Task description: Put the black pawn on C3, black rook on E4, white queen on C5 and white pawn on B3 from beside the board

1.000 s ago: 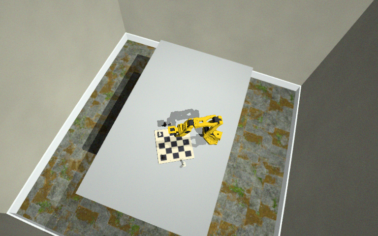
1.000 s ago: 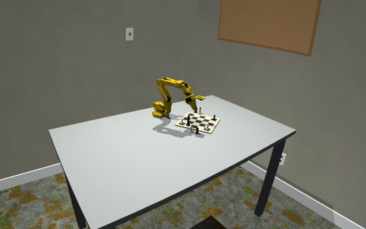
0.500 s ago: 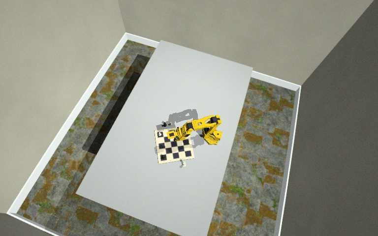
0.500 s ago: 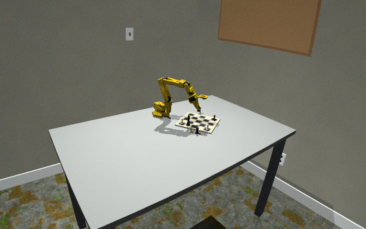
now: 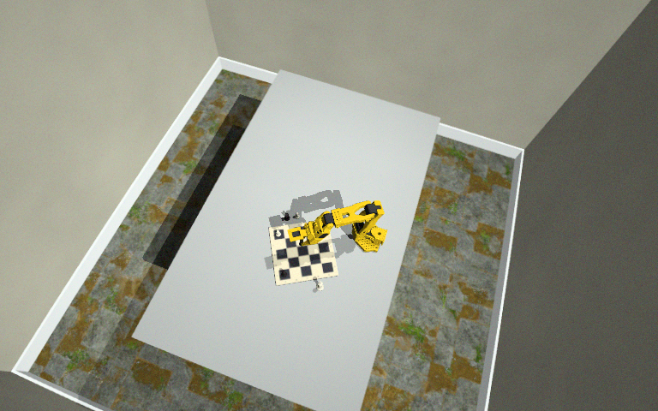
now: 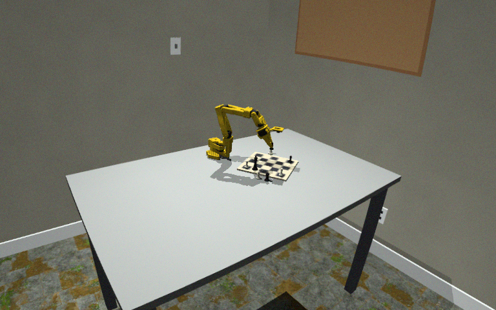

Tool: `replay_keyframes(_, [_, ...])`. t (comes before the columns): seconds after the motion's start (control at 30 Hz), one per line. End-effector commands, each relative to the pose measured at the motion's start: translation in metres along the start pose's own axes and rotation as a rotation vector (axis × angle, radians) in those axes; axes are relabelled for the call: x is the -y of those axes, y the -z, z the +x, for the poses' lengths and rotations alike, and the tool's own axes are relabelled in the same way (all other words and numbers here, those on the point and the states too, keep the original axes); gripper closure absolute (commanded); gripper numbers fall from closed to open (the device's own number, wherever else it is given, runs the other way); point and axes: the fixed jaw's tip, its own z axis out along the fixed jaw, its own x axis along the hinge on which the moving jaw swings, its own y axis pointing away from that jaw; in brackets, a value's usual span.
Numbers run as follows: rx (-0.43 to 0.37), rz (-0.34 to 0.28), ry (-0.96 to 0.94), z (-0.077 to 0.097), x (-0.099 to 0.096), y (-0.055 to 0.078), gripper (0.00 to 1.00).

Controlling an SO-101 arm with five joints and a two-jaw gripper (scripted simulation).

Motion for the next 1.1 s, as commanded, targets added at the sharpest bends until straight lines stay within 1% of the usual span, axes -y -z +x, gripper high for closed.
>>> replay_keyframes(0.0, [-0.018,-0.002,-0.007,0.002,0.000,-0.001,1.00])
replay_keyframes(0.2, [-0.018,0.000,-0.010,0.006,0.000,-0.001,1.00])
replay_keyframes(0.63, [-0.018,0.000,-0.010,0.007,0.000,-0.002,1.00])
replay_keyframes(1.07, [-0.018,0.000,-0.010,0.013,0.000,-0.013,1.00])
